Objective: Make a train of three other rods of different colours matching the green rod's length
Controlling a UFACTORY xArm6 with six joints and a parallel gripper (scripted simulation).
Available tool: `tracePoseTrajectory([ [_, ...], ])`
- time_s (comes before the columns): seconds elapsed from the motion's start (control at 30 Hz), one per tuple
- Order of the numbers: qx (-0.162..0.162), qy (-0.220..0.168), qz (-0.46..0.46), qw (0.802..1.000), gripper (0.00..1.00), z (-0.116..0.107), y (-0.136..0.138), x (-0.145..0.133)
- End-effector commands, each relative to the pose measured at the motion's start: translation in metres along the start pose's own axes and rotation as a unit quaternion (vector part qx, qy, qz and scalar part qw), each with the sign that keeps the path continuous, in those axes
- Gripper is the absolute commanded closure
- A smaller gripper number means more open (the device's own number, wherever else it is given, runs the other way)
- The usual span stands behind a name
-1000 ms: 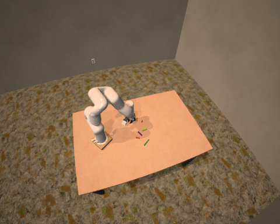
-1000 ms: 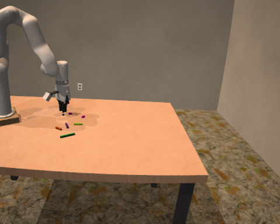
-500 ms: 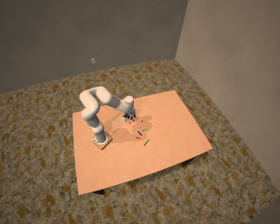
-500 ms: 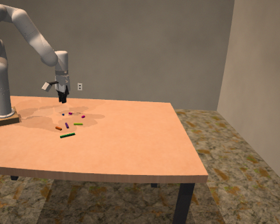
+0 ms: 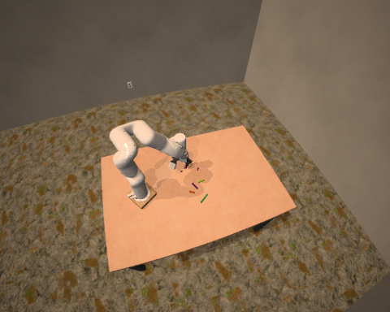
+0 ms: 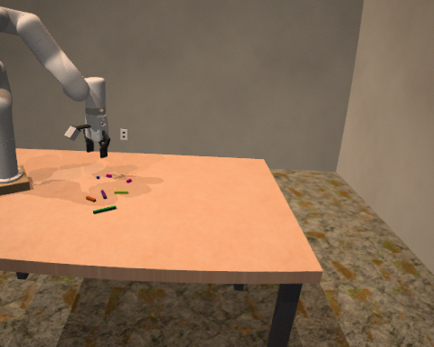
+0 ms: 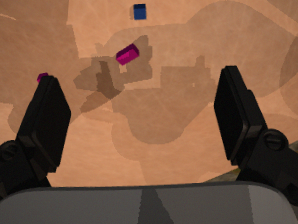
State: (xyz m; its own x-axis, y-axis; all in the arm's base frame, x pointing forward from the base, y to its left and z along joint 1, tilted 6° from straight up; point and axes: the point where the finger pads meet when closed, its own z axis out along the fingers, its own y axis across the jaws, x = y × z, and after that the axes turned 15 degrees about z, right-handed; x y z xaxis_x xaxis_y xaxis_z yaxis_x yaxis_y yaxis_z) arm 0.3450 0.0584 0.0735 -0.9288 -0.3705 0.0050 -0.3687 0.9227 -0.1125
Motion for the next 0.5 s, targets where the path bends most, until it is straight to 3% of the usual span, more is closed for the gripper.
tracePoseTrajectory([
  [0.0, 0.000, -0.002, 0.000, 1.000, 0.00, -0.0012, -0.0003, -0.0014],
  [0.47, 0.000, -0.002, -0.028, 1.000, 0.00, -0.0008, -0.0005, -0.0027],
])
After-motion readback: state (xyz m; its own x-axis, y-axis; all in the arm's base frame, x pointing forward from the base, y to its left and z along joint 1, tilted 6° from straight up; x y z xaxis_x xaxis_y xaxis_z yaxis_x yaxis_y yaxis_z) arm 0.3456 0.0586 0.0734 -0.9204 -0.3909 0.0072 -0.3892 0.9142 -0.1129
